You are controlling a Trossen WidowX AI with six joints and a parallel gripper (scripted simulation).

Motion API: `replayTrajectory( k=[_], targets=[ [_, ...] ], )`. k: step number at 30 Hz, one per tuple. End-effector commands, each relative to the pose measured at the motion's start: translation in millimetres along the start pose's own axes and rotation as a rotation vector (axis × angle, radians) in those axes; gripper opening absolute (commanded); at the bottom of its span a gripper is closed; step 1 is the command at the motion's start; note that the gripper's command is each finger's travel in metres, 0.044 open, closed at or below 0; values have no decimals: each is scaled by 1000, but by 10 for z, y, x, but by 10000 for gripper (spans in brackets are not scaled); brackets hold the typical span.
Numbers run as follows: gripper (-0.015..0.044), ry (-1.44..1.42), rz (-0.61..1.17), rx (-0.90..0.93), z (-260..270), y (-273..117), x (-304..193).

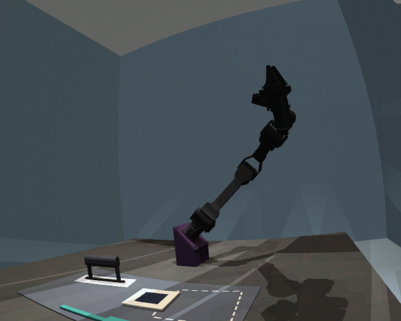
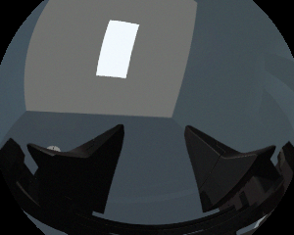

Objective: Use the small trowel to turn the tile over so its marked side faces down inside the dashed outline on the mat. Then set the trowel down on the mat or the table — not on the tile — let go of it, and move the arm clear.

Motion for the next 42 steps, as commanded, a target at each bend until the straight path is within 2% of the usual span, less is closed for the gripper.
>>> replayTrajectory(
  k=[1,24,42],
  targets=[
    [270,-126,40,-23,-168,14,-83],
    [270,-760,192,-186,-1322,126,-319],
    [270,-1170,342,-301,-2361,208,-179]
  ],
)
Point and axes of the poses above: the point midway between the two fingers, 35 mm back from their tips, its own y axis out along the fingers, its own z axis across the jaws, x = y × z, the point moved 4 cm from there along -y, back along the fingers, and after that the axes turned 15 degrees about -y, right-handed, at the moved point
